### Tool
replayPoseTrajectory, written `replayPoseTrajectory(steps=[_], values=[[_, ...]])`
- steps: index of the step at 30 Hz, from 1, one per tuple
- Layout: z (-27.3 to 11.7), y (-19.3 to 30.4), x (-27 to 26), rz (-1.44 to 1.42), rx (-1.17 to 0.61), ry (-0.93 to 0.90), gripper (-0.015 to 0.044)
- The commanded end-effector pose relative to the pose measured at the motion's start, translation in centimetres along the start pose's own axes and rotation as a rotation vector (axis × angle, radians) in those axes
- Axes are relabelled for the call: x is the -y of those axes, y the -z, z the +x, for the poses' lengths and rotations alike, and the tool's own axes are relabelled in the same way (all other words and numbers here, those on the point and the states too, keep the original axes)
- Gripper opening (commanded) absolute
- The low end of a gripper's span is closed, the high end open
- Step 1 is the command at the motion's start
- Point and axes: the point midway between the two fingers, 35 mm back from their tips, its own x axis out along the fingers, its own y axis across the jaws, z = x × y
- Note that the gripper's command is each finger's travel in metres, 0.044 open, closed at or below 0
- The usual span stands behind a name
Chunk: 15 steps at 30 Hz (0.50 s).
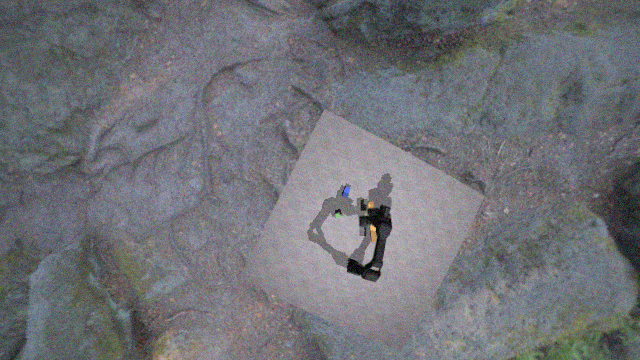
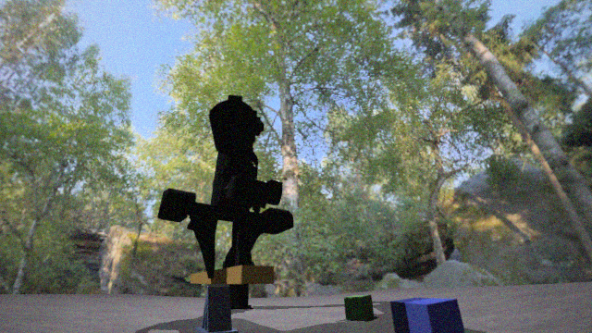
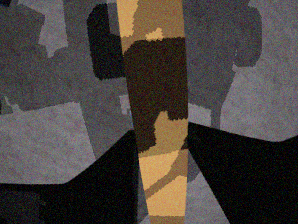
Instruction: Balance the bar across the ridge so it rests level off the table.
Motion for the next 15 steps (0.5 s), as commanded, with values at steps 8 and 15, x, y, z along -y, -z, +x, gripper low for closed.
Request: replayPoseTrajectory(steps=[8,15], values=[[0.01,-0.01,0.0,0.0,0.0,0.0,0.0],[0.01,-0.01,0.0,0.0,0.0,0.0,0.0]])
